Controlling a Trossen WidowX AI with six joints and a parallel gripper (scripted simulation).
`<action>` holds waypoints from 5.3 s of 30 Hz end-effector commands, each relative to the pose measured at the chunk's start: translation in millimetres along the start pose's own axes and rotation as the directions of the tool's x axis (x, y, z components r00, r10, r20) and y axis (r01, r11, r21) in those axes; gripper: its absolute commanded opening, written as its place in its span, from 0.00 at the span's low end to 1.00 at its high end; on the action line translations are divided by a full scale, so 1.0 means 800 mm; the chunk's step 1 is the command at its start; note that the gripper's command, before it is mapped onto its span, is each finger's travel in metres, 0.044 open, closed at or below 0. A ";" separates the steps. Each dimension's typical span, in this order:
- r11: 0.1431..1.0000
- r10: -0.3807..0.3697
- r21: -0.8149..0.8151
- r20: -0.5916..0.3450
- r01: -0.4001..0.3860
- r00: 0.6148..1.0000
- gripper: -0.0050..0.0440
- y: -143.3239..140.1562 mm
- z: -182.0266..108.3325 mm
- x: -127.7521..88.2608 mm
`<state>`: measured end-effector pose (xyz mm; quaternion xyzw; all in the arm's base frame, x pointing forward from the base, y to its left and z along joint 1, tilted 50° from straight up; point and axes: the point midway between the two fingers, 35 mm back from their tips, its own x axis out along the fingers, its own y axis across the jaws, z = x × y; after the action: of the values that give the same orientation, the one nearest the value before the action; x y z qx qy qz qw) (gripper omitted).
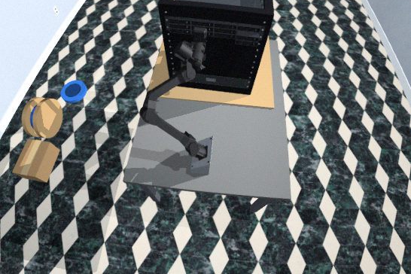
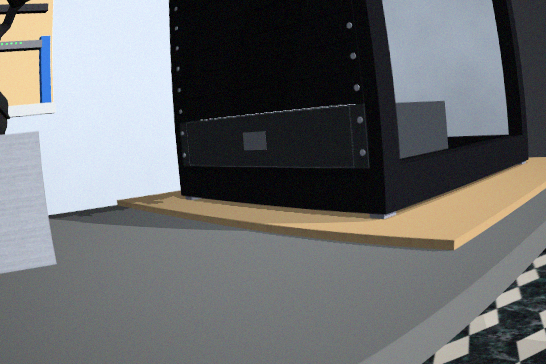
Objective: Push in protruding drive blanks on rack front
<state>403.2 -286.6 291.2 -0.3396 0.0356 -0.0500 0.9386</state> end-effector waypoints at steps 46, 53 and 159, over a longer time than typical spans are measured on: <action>1.000 -0.014 -0.008 0.009 0.014 1.000 0.00 -0.009 0.008 -0.006; 1.000 -0.014 -0.008 0.009 0.014 1.000 0.00 -0.008 0.007 -0.062; 1.000 -0.014 -0.008 0.009 0.014 1.000 0.00 -0.076 -0.133 -0.096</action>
<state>305.0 -384.8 241.1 -0.3354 0.0316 -0.0485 0.9403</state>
